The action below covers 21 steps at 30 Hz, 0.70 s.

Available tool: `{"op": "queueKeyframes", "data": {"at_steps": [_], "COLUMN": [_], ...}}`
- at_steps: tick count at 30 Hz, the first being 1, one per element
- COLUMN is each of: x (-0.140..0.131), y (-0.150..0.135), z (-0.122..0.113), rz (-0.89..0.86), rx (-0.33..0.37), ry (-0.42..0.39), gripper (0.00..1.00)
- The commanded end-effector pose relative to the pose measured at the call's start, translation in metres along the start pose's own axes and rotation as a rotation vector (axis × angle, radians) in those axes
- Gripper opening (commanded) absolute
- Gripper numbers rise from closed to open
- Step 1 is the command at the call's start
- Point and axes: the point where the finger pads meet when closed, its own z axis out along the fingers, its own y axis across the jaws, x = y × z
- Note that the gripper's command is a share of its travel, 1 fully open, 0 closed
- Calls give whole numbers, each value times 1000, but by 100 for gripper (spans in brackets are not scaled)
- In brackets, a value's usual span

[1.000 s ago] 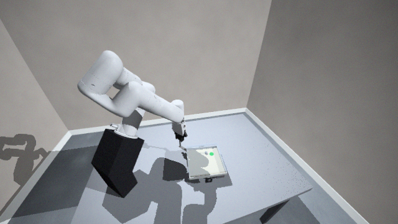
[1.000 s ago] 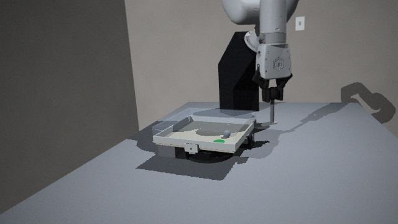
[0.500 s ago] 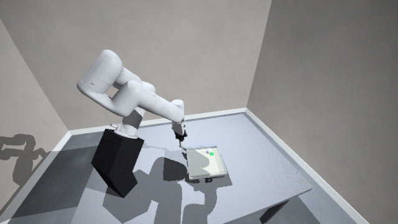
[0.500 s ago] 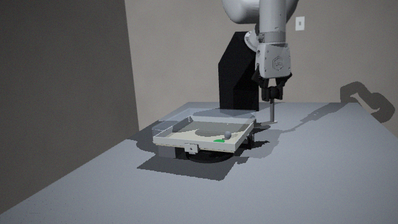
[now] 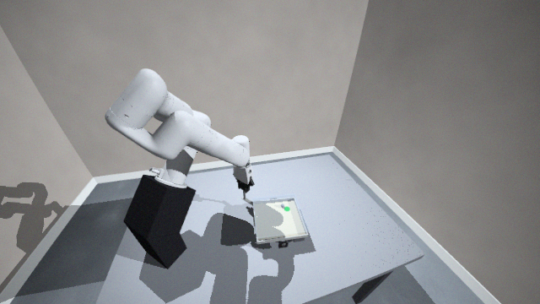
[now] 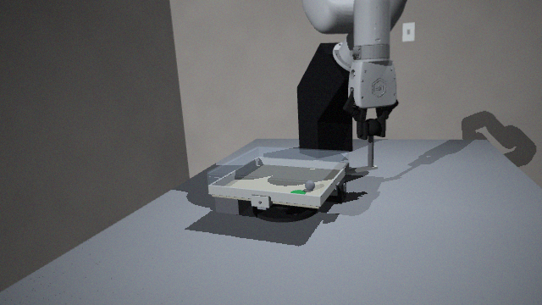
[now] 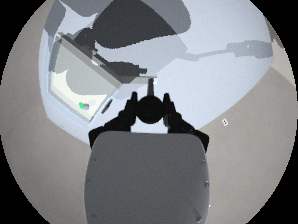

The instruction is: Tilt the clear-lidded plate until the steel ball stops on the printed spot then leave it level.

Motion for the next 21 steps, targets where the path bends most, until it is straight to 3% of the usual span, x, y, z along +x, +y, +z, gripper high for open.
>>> {"op": "queueKeyframes", "data": {"at_steps": [1,21], "x": [0,1], "y": [0,-1], "z": [0,-2], "rz": [-1,-1], "rx": [0,0], "ry": [0,0], "gripper": [0,0]}}
